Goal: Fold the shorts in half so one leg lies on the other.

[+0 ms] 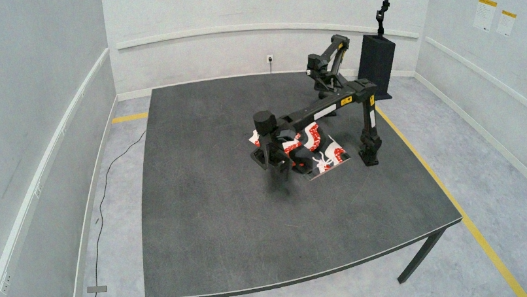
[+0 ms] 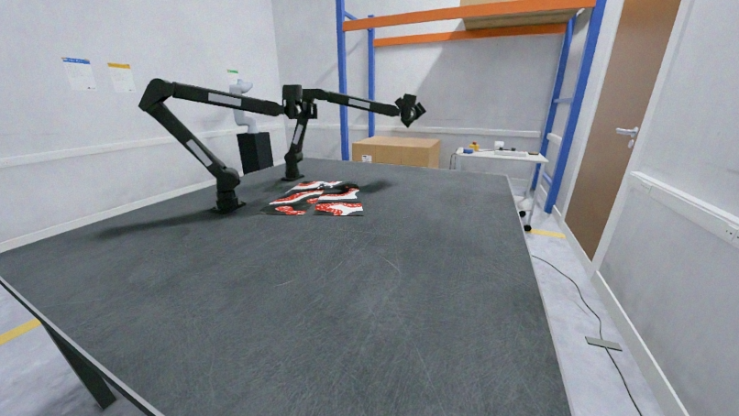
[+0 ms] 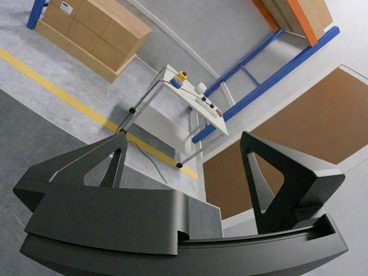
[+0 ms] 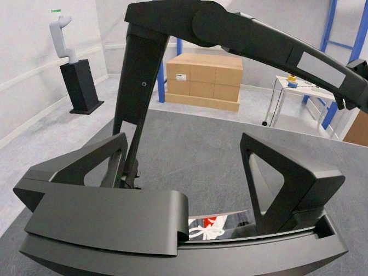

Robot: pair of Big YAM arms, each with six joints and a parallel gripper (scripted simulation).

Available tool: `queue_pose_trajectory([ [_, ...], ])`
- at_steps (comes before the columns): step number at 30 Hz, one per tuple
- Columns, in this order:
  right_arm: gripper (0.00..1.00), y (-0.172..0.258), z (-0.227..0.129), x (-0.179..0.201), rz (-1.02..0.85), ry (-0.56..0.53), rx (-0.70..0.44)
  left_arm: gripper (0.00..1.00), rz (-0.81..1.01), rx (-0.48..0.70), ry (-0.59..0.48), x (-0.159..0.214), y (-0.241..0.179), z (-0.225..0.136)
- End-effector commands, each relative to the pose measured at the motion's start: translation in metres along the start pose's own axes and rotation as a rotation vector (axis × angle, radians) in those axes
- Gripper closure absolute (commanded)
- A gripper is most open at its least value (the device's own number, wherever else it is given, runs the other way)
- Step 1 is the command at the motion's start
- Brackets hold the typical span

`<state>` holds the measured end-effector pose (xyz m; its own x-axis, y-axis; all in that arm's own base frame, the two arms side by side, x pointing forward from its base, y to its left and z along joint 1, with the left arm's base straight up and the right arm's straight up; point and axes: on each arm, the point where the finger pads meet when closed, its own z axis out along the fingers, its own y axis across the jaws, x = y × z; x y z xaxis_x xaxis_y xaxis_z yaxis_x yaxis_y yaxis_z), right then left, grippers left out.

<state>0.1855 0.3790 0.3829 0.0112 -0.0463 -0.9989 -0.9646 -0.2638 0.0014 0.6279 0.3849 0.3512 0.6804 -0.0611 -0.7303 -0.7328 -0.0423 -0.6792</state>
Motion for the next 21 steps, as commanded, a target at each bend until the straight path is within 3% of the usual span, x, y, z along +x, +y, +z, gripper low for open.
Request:
queue_pose_trajectory([
  [1,0.00,0.000,0.000,-0.008,-0.020,-0.010,0.000,0.00,-0.021,0.006,-0.006,-0.011,-0.008,-0.001],
  [17,0.00,0.000,0.000,-0.008,-0.020,-0.010,0.000,0.00,-0.021,0.006,-0.006,-0.011,-0.008,-0.001],
  [18,0.44,-0.004,-0.003,-0.014,-0.038,-0.010,0.013,0.44,-0.030,0.027,0.004,-0.023,-0.023,-0.015],
  [21,0.44,-0.002,-0.008,-0.008,-0.038,-0.005,0.025,0.44,0.007,0.028,0.017,-0.016,-0.016,-0.019],
])
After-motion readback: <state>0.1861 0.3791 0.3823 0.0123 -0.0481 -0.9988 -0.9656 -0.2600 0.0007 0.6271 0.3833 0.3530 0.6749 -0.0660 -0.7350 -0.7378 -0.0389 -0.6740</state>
